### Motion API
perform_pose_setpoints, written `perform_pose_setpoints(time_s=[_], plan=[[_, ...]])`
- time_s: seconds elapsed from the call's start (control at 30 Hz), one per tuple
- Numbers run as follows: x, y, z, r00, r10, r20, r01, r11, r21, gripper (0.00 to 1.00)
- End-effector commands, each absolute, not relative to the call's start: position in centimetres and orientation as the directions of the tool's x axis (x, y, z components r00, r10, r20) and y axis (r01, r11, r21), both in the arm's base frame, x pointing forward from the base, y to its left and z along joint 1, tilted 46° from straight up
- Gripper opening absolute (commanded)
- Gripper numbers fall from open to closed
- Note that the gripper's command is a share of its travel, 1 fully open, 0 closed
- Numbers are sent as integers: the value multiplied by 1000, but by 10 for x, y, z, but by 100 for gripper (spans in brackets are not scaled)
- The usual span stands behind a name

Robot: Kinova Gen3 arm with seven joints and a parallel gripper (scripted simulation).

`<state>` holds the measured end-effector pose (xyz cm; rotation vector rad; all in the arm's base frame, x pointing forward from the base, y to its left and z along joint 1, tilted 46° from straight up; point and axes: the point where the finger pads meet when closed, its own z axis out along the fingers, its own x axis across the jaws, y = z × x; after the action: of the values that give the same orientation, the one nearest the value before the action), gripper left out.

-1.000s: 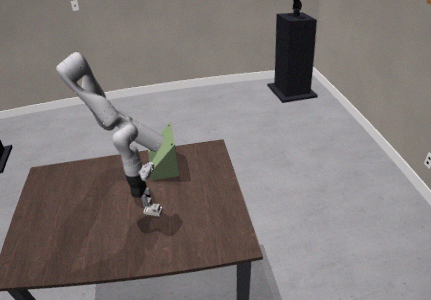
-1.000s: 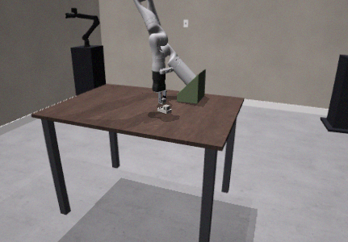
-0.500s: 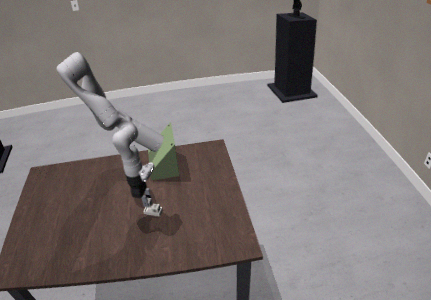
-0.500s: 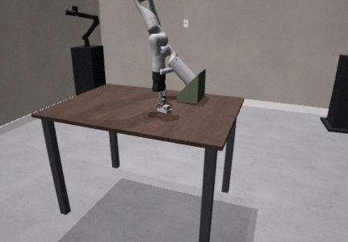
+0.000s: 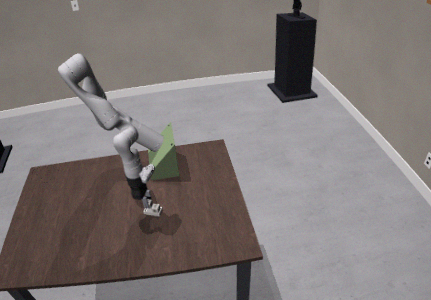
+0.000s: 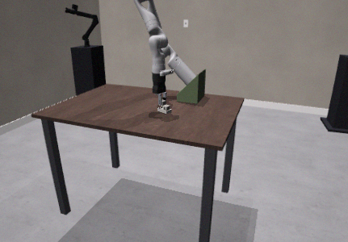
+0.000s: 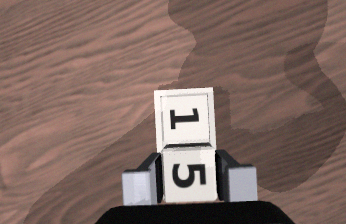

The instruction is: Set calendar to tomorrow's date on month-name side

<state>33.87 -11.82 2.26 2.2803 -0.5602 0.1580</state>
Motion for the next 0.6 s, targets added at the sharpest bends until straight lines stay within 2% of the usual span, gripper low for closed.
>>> perform_pose_setpoints(time_s=[0.0,0.57], plan=[[337,-121,21,896,-346,278,-440,-606,663,57],[337,-127,14,896,-346,278,-440,-606,663,57]])
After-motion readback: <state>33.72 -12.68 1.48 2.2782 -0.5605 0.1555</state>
